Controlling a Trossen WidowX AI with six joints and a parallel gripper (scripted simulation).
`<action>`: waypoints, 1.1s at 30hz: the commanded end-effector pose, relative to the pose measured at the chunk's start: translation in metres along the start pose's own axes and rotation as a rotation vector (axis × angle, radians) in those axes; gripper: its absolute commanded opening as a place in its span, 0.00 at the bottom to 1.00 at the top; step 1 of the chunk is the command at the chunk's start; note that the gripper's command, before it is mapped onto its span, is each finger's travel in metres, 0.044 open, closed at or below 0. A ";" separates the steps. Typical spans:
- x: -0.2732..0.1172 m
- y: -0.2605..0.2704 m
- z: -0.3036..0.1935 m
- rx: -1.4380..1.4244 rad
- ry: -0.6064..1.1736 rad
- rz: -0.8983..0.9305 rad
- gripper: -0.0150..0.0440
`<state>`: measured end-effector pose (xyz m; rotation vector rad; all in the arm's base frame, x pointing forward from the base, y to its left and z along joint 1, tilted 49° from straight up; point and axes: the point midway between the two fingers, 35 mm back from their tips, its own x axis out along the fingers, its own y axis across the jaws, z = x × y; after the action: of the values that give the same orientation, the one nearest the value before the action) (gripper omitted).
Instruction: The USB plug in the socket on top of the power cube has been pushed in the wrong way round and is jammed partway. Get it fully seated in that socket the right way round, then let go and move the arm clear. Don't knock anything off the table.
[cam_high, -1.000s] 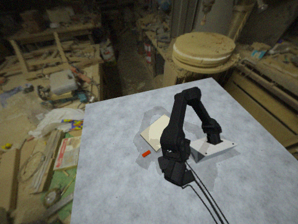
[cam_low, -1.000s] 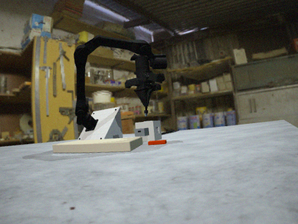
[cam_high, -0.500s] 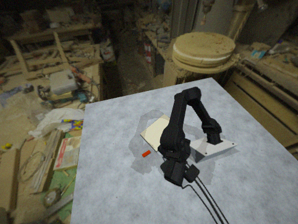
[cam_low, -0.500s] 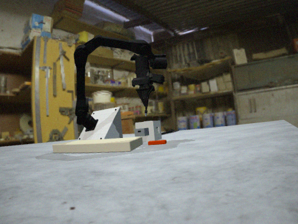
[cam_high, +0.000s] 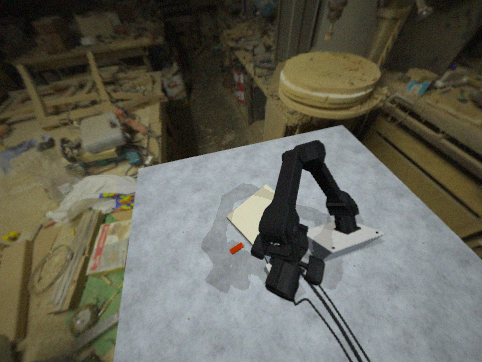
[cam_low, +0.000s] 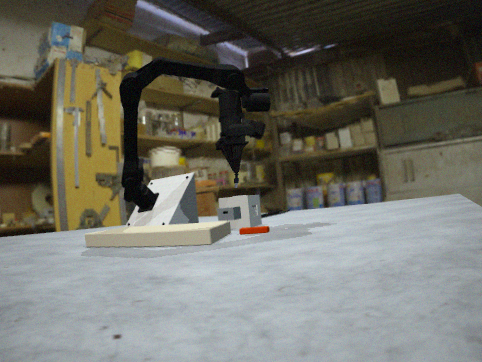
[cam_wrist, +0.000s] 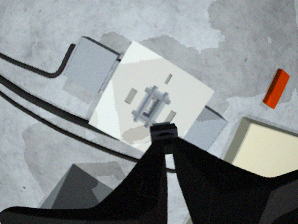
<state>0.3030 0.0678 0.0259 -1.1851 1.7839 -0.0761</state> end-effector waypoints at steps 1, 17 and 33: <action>0.000 0.000 0.000 -0.117 0.000 0.000 0.25; 0.000 0.000 0.000 -0.536 -0.001 0.000 0.25; 0.000 0.000 0.000 -0.937 -0.001 0.000 0.25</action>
<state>0.3030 0.0678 0.0259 -1.7608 1.8604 0.7594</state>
